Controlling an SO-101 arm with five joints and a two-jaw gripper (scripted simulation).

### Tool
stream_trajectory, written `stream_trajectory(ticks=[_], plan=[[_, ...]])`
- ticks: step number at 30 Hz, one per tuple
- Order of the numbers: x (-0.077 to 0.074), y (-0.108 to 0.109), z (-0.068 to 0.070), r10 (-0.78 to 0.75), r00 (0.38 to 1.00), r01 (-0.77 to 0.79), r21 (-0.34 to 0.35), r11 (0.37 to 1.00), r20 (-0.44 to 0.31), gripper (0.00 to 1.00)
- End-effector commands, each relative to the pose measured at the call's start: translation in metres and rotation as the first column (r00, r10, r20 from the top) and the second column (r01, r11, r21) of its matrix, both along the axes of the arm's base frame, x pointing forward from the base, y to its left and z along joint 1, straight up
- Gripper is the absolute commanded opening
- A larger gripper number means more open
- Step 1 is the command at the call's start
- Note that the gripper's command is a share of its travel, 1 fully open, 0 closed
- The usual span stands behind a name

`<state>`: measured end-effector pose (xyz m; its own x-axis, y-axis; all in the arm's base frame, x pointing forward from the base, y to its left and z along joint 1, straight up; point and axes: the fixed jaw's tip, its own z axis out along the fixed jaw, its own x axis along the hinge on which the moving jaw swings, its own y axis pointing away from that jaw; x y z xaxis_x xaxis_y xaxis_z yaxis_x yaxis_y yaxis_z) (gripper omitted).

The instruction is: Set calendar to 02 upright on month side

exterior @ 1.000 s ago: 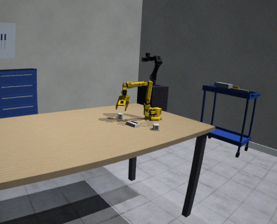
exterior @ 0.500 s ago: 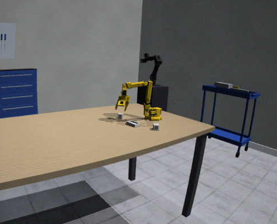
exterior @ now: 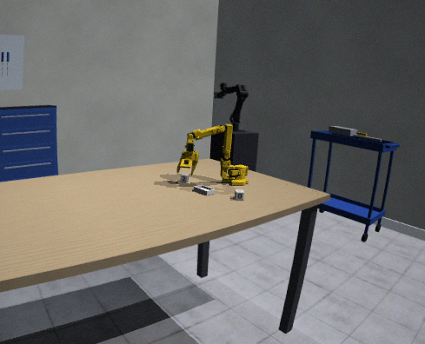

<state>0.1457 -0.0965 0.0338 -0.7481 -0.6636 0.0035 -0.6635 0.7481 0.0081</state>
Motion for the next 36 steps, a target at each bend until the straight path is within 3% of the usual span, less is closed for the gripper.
stream_trajectory(ticks=[1, 15, 36], plan=[[0.002, -0.004, -0.002, 0.000, 1.000, 0.001, -0.018, 1.000, 0.028, 0.35], [0.002, -0.004, -0.014, 0.000, 1.000, 0.001, -0.018, 1.000, 0.028, 0.35], [0.003, -0.005, -0.015, 0.000, 1.000, 0.001, -0.018, 1.000, 0.028, 0.32]])
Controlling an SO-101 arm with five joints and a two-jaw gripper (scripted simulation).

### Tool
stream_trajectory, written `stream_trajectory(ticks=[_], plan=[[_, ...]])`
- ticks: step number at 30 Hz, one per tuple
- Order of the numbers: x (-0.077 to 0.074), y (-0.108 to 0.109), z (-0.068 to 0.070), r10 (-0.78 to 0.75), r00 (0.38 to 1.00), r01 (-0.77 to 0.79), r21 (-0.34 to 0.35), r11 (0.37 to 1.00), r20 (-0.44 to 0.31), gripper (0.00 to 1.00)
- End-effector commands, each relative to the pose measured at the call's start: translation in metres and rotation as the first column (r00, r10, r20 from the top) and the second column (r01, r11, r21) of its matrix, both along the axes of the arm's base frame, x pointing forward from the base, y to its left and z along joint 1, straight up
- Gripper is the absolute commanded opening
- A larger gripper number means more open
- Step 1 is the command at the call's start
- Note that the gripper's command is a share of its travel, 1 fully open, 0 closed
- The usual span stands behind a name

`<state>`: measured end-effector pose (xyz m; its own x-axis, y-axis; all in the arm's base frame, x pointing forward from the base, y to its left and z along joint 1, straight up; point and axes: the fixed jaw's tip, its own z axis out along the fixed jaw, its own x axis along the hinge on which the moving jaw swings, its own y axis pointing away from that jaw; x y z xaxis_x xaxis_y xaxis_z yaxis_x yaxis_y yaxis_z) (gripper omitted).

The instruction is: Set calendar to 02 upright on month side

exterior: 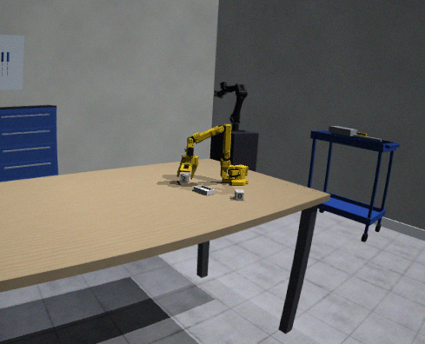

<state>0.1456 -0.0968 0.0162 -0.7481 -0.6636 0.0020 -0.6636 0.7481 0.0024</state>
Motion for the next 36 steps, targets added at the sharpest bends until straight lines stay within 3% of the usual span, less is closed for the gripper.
stream_trajectory(ticks=[1, 19, 36], plan=[[0.0030, -0.0048, 0.0030, -0.001, 1.000, 0.001, -0.014, 1.000, 0.023, 0.32], [0.0073, -0.0099, 0.0030, -0.001, 1.000, 0.001, -0.015, 1.000, 0.023, 0.20], [0.0088, -0.0117, 0.0030, -0.001, 1.000, 0.001, -0.015, 1.000, 0.023, 0.16]])
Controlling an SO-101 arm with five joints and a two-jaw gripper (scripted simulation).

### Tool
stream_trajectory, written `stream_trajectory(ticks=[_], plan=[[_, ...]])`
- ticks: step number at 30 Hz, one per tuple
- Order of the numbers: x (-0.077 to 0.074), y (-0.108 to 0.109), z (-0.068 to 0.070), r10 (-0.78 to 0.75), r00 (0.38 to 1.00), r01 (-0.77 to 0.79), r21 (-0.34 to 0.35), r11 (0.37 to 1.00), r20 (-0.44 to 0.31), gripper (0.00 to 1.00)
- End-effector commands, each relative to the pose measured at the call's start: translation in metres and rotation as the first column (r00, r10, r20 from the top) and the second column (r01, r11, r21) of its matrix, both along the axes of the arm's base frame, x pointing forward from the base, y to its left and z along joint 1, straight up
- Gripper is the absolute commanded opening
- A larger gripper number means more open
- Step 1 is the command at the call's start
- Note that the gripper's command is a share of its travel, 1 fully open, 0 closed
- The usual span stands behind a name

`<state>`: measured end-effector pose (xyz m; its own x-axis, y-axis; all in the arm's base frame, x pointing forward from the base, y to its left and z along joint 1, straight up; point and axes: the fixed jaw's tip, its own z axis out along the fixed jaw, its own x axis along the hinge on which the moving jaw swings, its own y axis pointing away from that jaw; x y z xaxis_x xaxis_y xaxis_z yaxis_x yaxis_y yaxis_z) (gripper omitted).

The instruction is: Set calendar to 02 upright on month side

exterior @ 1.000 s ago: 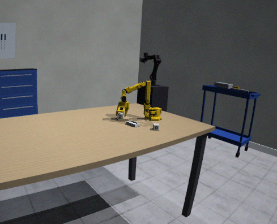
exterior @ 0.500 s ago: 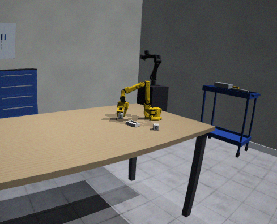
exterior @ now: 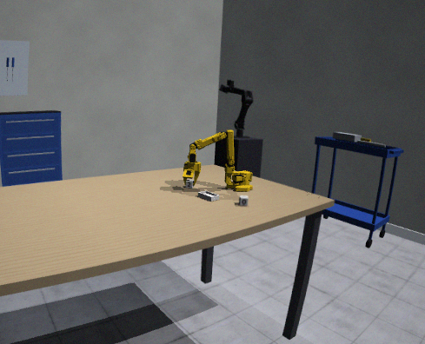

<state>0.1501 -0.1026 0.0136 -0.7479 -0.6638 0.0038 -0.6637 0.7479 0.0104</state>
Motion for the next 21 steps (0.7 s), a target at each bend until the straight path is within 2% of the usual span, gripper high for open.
stream_trajectory(ticks=[1, 6, 14, 21], plan=[[0.0043, -0.0058, 0.0055, -0.001, 1.000, 0.001, -0.019, 1.000, 0.030, 0.16], [0.0043, -0.0058, 0.0055, -0.001, 1.000, 0.001, -0.019, 1.000, 0.030, 0.14], [0.0043, -0.0058, 0.0055, -0.001, 1.000, 0.001, -0.019, 1.000, 0.030, 0.01], [0.0044, -0.0058, 0.0056, -0.001, 1.000, 0.001, -0.019, 1.000, 0.030, 0.00]])
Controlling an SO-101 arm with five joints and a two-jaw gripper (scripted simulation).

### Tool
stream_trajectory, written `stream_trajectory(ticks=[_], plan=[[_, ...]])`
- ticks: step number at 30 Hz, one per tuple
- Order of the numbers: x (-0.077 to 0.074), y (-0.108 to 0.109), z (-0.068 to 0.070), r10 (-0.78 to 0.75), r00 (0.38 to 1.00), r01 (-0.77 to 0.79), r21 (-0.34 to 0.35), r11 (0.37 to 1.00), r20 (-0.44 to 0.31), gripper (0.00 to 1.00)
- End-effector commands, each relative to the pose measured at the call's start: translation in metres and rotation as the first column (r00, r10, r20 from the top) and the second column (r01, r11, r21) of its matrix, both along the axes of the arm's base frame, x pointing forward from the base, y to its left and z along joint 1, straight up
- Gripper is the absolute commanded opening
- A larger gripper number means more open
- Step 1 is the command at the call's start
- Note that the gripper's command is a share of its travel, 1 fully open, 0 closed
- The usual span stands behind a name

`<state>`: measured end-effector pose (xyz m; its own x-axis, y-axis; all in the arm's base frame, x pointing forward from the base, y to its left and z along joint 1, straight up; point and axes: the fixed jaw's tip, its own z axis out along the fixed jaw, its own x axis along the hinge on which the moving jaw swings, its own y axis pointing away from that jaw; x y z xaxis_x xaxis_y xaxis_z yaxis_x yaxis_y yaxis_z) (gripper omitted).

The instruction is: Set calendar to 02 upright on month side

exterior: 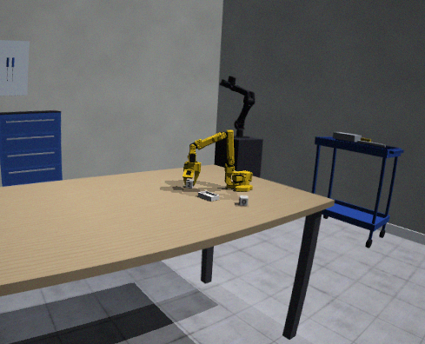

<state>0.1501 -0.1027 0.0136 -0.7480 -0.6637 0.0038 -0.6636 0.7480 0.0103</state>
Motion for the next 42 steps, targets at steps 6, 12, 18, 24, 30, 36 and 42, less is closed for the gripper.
stream_trajectory(ticks=[6, 12, 18, 24, 30, 36, 42], plan=[[0.005, -0.006, 0.011, -0.001, 1.000, 0.001, -0.019, 1.000, 0.030, 0.00], [0.005, -0.006, 0.027, -0.001, 1.000, 0.001, -0.019, 1.000, 0.030, 0.00], [0.004, -0.005, 0.040, -0.001, 1.000, 0.001, -0.019, 1.000, 0.030, 0.00], [0.002, -0.003, 0.053, -0.001, 1.000, 0.001, -0.019, 1.000, 0.030, 0.00], [0.002, -0.003, 0.056, -0.001, 1.000, 0.001, -0.019, 1.000, 0.030, 0.00], [0.002, -0.003, 0.056, -0.001, 1.000, 0.001, -0.019, 1.000, 0.030, 0.00], [0.002, -0.003, 0.056, -0.001, 1.000, 0.001, -0.019, 1.000, 0.030, 0.00]])
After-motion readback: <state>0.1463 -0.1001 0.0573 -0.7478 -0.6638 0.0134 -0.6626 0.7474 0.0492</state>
